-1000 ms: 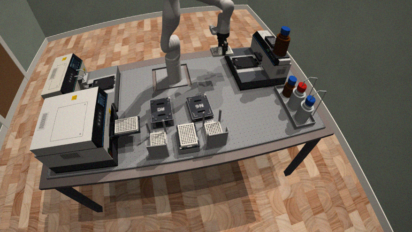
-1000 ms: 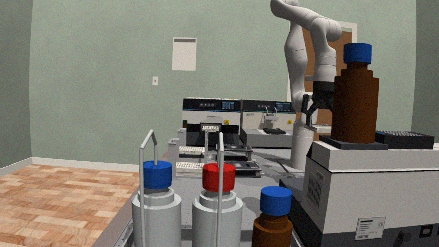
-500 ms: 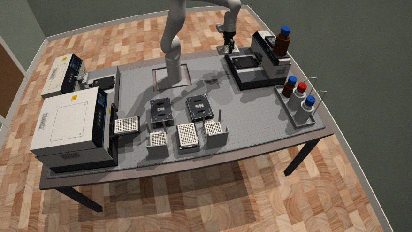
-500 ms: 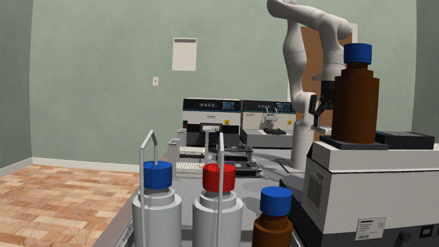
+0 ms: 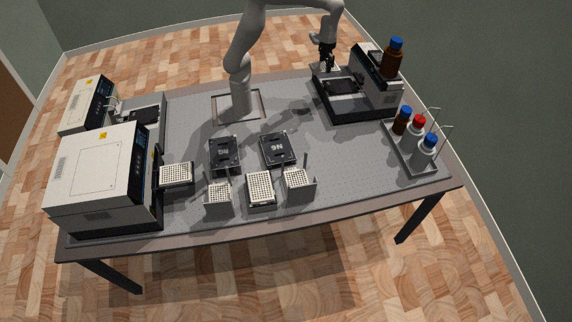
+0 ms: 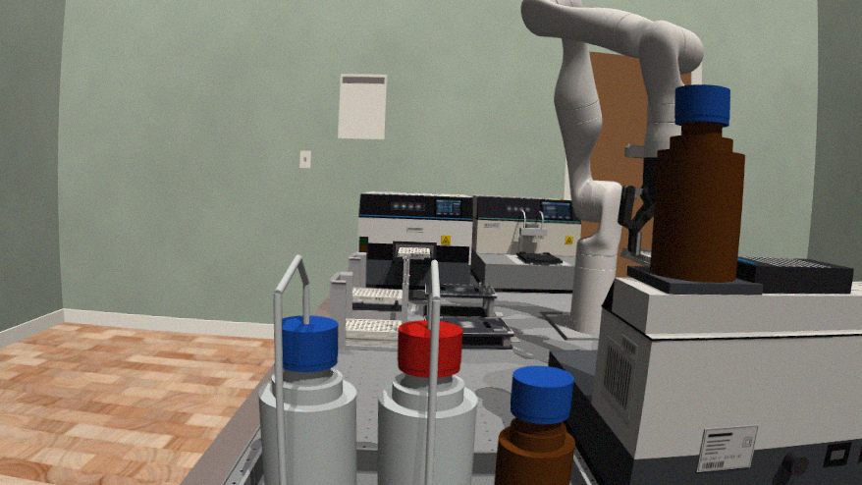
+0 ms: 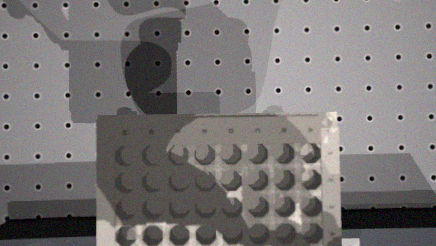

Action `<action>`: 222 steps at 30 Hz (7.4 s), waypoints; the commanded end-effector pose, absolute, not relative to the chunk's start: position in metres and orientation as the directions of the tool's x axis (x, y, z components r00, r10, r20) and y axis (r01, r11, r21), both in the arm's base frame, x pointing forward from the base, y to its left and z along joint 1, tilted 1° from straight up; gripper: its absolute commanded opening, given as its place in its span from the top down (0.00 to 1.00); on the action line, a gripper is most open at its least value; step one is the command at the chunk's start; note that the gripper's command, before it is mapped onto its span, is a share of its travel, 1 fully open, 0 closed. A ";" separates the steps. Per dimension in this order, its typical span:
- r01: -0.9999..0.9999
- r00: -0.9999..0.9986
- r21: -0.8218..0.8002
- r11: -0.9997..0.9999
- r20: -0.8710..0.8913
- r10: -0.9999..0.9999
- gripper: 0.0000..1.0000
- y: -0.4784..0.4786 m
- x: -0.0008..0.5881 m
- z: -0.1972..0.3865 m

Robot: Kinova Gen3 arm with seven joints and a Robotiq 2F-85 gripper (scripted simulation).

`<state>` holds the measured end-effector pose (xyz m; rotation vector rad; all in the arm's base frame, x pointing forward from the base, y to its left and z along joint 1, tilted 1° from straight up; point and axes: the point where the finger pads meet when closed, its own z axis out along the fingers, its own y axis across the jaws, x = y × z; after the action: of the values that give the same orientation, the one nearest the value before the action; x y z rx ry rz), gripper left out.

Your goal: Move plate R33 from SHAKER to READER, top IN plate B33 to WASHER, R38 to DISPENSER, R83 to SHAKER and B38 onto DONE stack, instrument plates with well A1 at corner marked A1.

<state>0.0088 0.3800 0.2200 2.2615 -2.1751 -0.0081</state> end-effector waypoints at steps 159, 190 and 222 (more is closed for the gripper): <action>-0.999 0.050 0.011 -0.050 -0.003 -0.999 0.06 0.475 -0.005 0.119; -0.998 0.053 0.013 -0.053 -0.001 -0.999 0.06 0.475 -0.005 0.113; -0.999 0.053 0.010 -0.053 -0.003 -0.999 0.06 0.476 -0.005 0.105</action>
<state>-0.0054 0.4754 0.1077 2.2699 -2.1553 -0.0178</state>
